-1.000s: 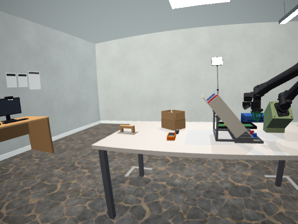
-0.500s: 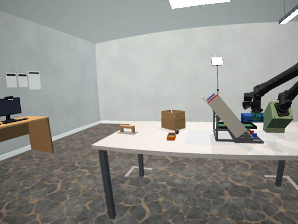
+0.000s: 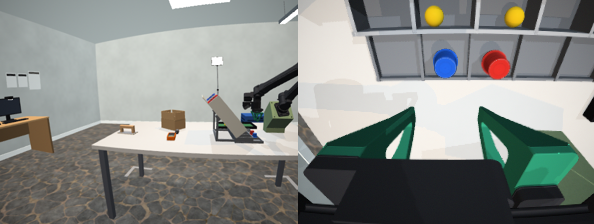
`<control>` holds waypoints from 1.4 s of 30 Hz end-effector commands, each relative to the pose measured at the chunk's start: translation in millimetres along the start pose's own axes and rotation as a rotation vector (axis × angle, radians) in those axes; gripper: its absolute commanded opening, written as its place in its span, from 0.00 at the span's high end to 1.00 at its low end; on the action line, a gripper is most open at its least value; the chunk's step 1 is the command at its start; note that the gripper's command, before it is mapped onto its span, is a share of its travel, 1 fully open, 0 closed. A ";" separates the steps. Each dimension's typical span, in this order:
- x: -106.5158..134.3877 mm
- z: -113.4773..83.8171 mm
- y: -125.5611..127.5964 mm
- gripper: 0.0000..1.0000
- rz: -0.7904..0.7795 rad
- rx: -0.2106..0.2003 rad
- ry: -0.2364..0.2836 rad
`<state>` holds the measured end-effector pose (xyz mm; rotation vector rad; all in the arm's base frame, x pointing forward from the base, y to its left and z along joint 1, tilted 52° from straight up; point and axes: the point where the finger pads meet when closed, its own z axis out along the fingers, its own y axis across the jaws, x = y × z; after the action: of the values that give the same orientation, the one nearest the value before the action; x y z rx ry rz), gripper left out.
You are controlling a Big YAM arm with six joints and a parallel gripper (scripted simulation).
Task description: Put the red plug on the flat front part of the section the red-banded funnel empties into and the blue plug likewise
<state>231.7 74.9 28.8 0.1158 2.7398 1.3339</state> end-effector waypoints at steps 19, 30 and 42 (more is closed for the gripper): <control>-21.5 -74.5 -33.9 0.41 -0.019 0.011 -0.026; -25.5 -154.7 -73.5 0.41 -0.022 0.018 -0.028; -27.8 -160.8 -76.7 0.41 -0.039 0.019 -0.013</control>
<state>225.1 -87.9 65.0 0.1306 2.7358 1.3324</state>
